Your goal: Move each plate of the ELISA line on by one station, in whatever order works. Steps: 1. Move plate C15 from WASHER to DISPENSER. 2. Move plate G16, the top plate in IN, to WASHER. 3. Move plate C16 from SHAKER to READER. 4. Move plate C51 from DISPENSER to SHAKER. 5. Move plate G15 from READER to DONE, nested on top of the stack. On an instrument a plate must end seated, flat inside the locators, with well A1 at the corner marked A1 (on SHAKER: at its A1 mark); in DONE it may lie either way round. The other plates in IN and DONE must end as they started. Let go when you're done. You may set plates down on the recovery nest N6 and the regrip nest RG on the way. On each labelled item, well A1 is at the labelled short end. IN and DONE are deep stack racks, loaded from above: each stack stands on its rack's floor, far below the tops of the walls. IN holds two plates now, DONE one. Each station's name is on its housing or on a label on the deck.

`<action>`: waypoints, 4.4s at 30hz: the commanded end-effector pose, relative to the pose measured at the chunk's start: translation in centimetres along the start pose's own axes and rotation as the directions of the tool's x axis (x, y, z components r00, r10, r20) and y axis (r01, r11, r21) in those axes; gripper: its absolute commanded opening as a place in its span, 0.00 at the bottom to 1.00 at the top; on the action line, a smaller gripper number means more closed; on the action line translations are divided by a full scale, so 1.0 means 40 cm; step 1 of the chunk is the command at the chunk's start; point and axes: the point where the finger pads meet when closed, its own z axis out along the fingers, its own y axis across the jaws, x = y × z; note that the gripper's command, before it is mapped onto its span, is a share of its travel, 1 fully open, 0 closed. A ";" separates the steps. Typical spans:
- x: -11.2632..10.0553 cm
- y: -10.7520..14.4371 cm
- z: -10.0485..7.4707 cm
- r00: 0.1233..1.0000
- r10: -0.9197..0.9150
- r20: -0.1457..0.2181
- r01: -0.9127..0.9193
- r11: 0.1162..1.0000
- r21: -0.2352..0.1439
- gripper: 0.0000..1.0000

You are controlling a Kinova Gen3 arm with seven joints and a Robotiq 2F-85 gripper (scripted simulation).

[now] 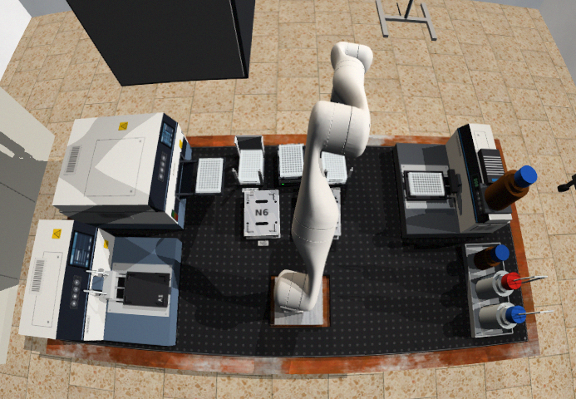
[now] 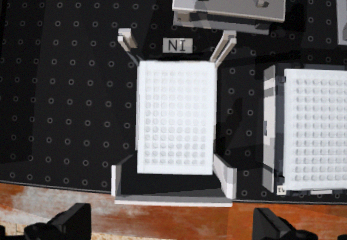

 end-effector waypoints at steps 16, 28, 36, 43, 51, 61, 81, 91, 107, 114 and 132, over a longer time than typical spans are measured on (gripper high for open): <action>-0.001 0.000 -0.003 1.000 0.000 0.002 0.000 1.000 0.001 1.00; 0.032 0.000 -0.003 1.000 0.000 0.002 0.000 1.000 0.001 1.00; 0.082 0.000 -0.003 1.000 0.000 0.002 0.000 1.000 0.001 1.00; 0.140 0.000 -0.002 1.000 0.000 0.002 0.000 1.000 0.001 1.00; 0.140 0.000 -0.002 1.000 0.000 0.002 0.000 1.000 0.001 1.00; 0.140 0.000 0.008 1.000 0.000 0.002 0.000 1.000 0.001 1.00; 0.140 0.000 0.068 1.000 0.000 0.002 0.000 1.000 0.001 1.00; 0.140 0.000 0.094 1.000 0.000 0.002 0.000 1.000 0.001 1.00; 0.140 0.000 0.141 1.000 0.000 0.002 0.000 1.000 0.001 1.00; 0.140 0.000 0.164 1.000 0.000 0.002 0.000 1.000 0.001 1.00; 0.140 0.000 0.218 1.000 0.000 0.002 0.000 1.000 0.001 1.00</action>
